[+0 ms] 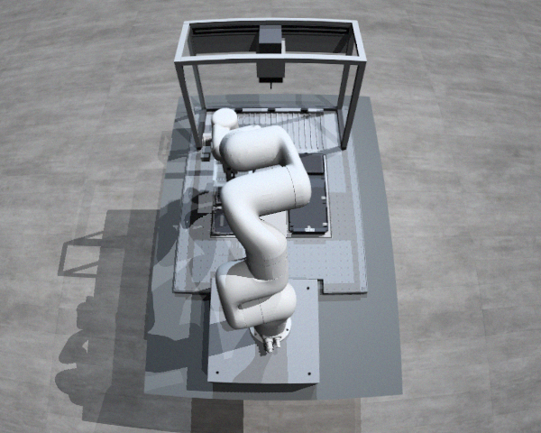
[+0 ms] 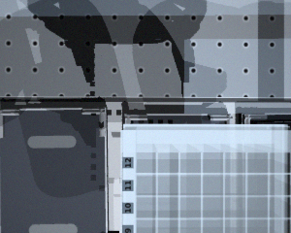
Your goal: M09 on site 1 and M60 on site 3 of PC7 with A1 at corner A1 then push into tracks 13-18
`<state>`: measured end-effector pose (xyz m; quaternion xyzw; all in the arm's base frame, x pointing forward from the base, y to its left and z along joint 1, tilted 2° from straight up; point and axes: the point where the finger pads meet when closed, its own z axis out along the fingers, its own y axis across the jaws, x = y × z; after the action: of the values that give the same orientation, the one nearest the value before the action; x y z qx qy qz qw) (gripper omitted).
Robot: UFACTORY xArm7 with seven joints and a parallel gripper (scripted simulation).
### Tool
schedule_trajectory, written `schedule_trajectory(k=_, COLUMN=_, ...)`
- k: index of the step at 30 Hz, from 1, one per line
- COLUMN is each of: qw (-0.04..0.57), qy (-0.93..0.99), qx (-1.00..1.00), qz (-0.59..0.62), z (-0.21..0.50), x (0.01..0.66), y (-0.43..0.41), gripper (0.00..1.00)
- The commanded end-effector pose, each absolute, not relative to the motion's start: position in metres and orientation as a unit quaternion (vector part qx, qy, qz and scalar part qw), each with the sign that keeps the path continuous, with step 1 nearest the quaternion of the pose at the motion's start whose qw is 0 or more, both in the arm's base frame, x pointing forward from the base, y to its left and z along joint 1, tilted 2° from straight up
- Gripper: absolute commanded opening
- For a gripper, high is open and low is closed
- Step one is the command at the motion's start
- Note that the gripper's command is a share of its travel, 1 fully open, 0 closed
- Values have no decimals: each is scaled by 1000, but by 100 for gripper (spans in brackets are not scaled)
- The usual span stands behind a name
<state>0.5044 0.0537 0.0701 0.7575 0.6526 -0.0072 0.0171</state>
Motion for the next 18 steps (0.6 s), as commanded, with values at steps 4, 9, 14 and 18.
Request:
schedule_trajectory(k=4, qw=18, qy=653, qx=757, qz=-6, z=83, x=505, y=54, gripper=0)
schedule_trajectory(k=9, qw=18, qy=653, qx=757, qz=-6, z=88, x=505, y=55, gripper=0)
schedule_trajectory(k=14, qw=18, qy=653, qx=757, qz=-6, z=88, x=505, y=55, gripper=0)
schedule_trajectory(k=18, qw=18, qy=653, qx=757, qz=-6, z=88, x=505, y=55, gripper=0)
